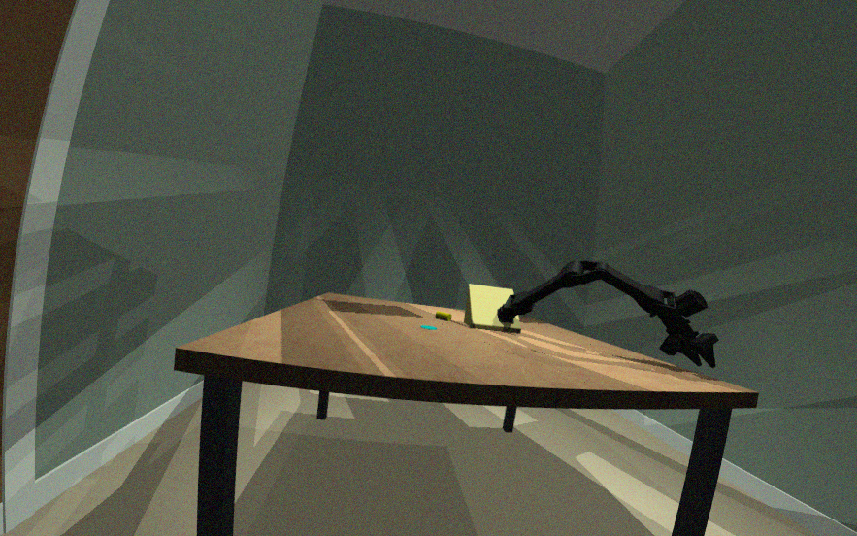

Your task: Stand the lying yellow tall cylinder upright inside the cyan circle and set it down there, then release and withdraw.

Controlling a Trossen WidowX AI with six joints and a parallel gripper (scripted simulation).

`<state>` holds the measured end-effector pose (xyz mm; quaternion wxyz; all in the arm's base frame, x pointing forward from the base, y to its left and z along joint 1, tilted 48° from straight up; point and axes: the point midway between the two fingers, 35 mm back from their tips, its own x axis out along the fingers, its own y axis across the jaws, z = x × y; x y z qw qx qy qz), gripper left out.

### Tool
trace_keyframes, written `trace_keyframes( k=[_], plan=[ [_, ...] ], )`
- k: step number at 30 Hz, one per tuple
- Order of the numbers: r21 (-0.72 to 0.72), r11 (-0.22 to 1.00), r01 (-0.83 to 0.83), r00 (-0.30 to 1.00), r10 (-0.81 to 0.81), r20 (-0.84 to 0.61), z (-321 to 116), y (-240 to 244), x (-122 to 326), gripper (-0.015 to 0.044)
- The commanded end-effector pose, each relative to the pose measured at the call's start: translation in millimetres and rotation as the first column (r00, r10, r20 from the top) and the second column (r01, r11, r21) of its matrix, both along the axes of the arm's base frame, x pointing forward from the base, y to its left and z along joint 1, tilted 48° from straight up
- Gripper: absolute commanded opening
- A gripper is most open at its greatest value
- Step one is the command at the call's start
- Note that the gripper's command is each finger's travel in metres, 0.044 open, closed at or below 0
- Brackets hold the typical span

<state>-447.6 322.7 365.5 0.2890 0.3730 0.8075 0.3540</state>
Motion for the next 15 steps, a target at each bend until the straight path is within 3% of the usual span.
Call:
trace_keyframes(
  k=[1,15],
  plan=[
    [0.056,0.998,0.011,0.999,-0.013,0.04,12,18,22,0.0309],
    [0.301,0.952,0.048,0.978,-0.106,0.18,72,64,114,0.0309]
  ],
)
